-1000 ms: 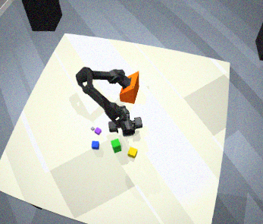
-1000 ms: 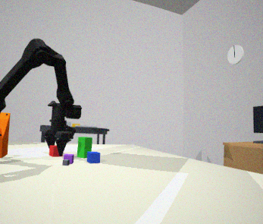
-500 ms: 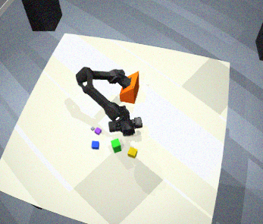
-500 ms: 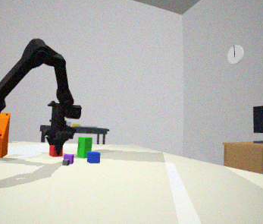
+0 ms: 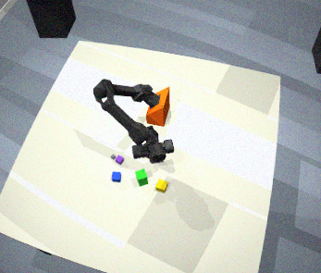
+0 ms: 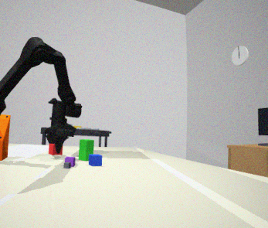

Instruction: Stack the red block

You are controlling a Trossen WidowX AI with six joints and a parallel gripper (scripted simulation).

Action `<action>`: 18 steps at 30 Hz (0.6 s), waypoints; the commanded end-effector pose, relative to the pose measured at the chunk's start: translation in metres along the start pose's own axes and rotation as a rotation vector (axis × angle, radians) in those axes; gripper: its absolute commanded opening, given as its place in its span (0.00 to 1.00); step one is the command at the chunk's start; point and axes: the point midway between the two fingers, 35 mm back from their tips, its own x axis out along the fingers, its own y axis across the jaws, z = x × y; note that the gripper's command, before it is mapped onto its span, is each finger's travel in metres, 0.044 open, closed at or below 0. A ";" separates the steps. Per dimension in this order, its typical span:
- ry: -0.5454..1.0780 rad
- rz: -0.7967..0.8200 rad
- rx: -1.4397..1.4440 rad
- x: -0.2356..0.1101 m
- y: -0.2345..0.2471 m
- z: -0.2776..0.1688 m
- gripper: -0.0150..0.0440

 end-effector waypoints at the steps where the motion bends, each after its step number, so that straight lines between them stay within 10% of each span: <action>1: -0.020 0.006 0.016 -0.023 -0.001 0.006 0.25; 18: -0.021 0.010 0.015 -0.098 0.000 0.004 0.25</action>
